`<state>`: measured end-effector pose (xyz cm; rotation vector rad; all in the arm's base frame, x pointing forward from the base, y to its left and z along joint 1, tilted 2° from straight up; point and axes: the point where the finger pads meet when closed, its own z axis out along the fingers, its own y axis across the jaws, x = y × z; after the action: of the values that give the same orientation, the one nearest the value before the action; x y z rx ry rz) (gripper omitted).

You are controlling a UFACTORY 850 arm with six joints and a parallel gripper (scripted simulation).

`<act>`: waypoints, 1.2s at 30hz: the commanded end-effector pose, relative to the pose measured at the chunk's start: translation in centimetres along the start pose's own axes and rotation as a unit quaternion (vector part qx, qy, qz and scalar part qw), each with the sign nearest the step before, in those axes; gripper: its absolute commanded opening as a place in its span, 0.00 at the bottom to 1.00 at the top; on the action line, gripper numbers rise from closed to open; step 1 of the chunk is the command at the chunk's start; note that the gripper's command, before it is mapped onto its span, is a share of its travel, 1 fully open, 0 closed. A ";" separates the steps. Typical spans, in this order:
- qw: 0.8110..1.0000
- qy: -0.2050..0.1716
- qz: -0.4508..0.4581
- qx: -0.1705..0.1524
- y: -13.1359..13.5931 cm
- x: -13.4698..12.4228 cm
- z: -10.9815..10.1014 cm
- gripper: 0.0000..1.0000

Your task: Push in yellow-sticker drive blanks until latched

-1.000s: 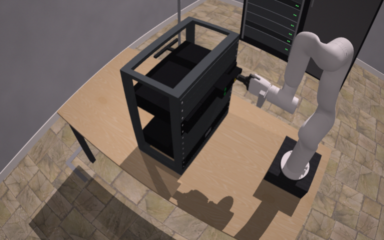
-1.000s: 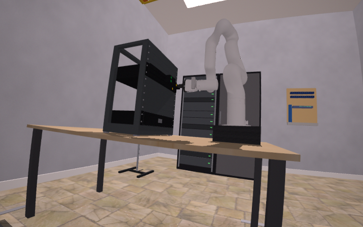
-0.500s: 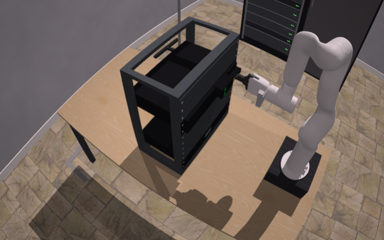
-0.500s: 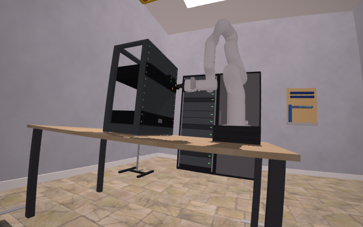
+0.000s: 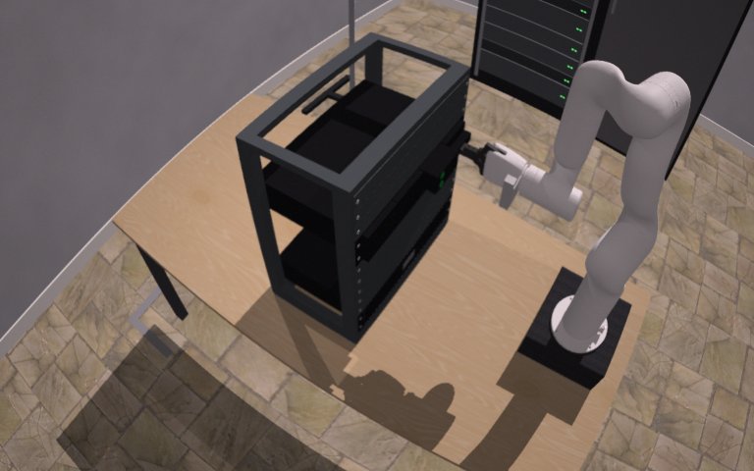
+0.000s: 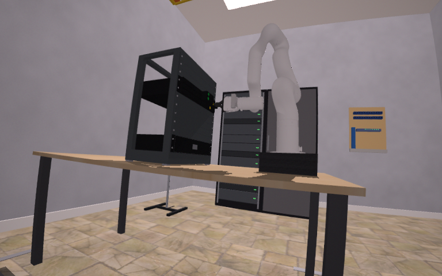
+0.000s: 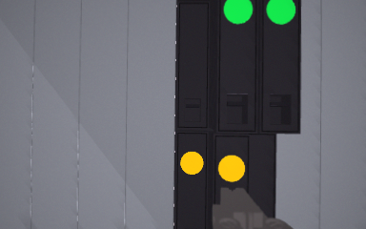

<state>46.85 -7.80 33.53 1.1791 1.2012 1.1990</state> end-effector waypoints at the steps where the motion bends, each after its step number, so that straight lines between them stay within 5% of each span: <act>1: 1.000 0.000 0.000 -0.001 0.1 0.0 0.2 0.00; 36: 1.000 0.000 0.000 -0.001 0.1 0.0 1.4 0.00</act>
<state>48.09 -7.80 33.56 1.1793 1.2014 1.1989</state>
